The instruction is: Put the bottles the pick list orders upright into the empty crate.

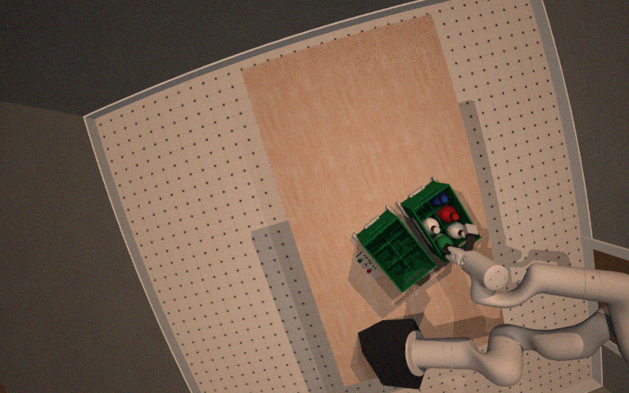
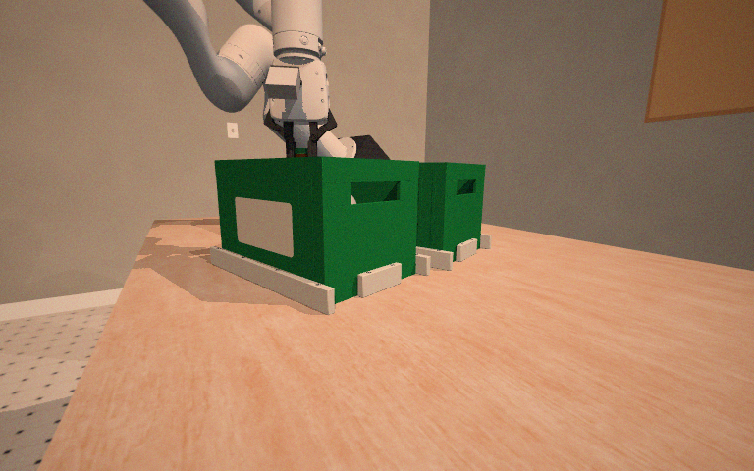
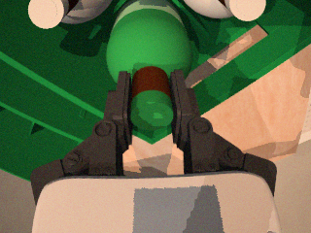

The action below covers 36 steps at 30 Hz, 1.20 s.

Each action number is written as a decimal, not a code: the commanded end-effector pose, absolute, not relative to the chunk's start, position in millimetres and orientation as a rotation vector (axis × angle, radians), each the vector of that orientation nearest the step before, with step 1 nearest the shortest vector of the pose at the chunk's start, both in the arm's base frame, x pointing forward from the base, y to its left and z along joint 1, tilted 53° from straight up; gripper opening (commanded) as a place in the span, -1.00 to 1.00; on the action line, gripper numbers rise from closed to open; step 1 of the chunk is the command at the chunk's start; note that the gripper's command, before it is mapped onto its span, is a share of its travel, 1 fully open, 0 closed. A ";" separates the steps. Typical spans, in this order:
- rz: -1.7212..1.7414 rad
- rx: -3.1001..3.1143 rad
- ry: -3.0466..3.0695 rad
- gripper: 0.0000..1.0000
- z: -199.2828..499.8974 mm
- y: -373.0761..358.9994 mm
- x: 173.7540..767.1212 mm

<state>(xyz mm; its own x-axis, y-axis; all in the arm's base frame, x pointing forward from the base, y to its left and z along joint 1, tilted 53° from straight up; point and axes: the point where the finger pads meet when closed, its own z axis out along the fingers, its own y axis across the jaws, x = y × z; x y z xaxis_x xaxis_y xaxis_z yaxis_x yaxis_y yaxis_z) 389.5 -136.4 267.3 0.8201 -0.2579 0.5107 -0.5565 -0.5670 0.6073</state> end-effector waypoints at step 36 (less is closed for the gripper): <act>0.471 2.188 -0.595 -1.00 304.3 -89.1 382.0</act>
